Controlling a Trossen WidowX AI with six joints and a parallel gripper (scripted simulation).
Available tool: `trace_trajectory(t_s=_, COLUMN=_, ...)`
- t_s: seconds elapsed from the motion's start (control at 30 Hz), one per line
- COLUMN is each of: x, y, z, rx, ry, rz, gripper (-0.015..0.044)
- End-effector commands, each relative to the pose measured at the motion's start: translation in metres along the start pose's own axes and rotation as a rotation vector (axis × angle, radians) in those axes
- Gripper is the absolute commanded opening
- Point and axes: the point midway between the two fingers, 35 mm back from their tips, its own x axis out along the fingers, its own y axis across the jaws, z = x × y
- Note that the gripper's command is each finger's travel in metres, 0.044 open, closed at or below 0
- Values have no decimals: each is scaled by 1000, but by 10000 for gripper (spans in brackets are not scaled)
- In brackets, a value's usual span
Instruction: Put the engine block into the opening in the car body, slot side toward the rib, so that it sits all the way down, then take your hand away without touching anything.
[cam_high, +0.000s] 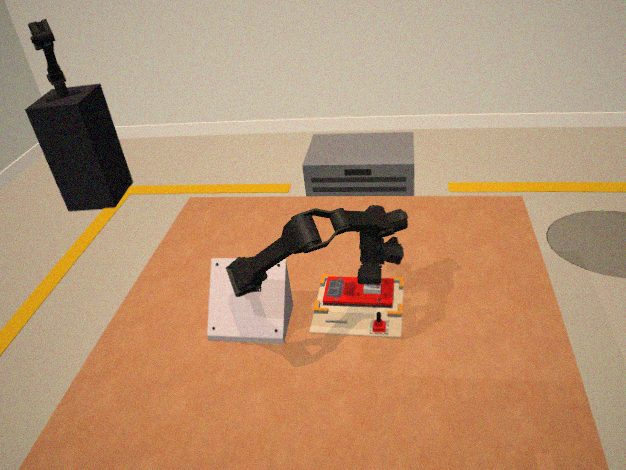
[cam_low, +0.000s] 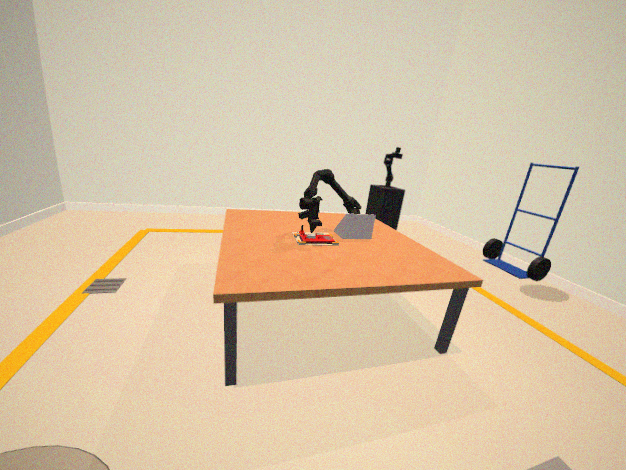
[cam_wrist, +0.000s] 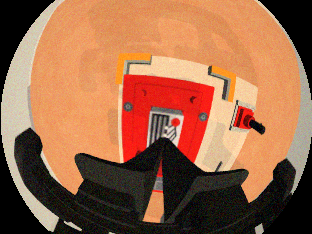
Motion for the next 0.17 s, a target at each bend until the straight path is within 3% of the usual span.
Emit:
trace_trajectory(t_s=0.0, x=-1, y=0, z=0, rx=5, ry=1, rz=2, gripper=0)
trace_trajectory(t_s=0.07, x=-1, y=0, z=0, rx=5, ry=1, rz=2, gripper=0)
trace_trajectory(t_s=0.13, x=-1, y=0, z=0, rx=5, ry=1, rz=2, gripper=53)
